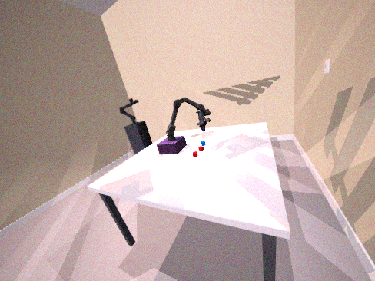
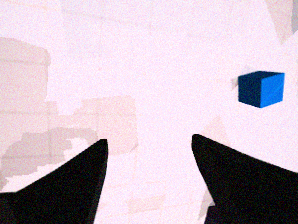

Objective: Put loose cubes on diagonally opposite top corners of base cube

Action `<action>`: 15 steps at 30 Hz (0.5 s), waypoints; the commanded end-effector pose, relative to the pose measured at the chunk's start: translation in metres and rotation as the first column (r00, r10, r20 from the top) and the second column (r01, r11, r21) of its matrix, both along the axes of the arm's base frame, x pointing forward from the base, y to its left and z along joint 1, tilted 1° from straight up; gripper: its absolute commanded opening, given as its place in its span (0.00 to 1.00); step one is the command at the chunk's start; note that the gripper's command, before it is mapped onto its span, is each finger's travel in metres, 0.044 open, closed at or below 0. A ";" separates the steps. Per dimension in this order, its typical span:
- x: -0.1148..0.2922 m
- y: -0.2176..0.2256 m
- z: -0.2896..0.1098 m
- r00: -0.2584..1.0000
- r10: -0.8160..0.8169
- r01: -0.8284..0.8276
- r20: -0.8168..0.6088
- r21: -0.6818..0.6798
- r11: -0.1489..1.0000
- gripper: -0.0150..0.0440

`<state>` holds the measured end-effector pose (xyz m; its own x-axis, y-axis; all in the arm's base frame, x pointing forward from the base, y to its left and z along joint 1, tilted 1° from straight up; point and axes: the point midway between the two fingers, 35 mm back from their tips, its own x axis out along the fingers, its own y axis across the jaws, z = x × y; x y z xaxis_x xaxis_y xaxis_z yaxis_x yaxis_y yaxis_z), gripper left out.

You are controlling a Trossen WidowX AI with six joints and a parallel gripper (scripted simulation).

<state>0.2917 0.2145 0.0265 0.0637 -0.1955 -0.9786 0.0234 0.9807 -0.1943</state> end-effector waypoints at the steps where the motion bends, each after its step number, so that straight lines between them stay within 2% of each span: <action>1: 0.017 -0.032 0.003 0.991 -0.132 0.132 -0.002 0.022 0.991 0.70; 8: 0.040 -0.092 0.009 0.934 -0.357 0.357 -0.004 0.056 0.932 0.70; 15: 0.052 -0.155 0.014 0.826 -0.563 0.561 -0.009 0.090 0.823 0.70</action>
<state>0.3408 0.0848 0.0390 -0.0067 -0.1363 -0.9906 0.4952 0.8602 -0.1217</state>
